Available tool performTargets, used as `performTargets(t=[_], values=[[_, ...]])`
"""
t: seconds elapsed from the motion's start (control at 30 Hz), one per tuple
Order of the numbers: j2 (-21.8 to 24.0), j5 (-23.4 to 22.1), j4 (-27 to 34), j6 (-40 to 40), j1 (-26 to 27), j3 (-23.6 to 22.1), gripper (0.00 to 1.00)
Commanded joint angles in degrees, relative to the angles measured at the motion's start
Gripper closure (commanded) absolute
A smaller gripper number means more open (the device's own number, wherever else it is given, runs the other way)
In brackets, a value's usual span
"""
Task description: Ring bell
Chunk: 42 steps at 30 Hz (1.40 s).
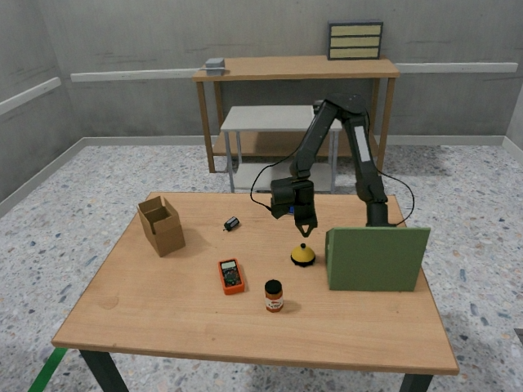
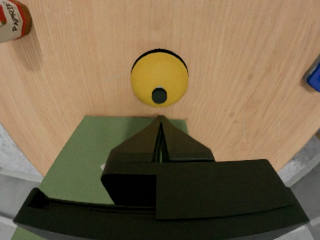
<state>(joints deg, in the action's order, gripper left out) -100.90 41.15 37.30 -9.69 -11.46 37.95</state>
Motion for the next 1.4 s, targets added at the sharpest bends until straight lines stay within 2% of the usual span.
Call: performTargets(t=[0.0,0.53,1.37], values=[[-1.2,0.8,-3.8,2.1,0.4,-1.1,1.0],[-3.0,1.0,-9.3,5.4,2.3,-2.1,1.0],[-2.7,0.9,-10.0,5.7,2.4,-2.0,1.0]])
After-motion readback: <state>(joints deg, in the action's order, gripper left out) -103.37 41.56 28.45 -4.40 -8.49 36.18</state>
